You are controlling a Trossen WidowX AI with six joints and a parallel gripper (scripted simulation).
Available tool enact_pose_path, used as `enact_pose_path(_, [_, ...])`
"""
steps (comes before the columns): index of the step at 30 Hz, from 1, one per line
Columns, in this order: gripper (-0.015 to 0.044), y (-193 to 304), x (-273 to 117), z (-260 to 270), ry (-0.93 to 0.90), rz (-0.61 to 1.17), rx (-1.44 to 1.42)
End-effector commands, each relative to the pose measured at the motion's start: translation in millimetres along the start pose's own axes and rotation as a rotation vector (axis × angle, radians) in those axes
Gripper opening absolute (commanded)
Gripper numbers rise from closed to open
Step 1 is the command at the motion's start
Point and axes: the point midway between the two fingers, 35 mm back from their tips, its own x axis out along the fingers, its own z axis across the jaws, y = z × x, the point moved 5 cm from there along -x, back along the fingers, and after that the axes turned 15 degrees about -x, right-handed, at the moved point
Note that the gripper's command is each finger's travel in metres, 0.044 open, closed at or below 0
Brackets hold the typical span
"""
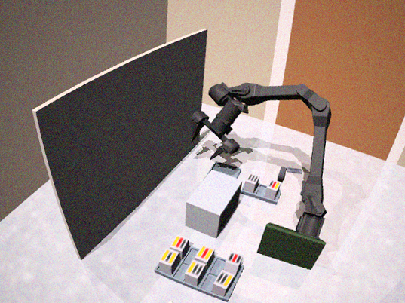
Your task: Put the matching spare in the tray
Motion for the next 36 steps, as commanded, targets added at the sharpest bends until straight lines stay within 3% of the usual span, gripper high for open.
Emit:
enact_pose_path(1, [0.0440, 49.1, -4.9, 9.5, 0.116, 0.027, -0.255])
enact_pose_path(14, [0.0440, 234.4, -12.3, 25.4, 0.564, 0.203, -1.646])
enact_pose_path(33, [0.0440, 237.2, -12.8, 25.3, 0.571, 0.205, -1.669])
enact_pose_path(36, [0.0440, 259.6, -14.5, 16.6, 0.553, 0.253, -1.797])
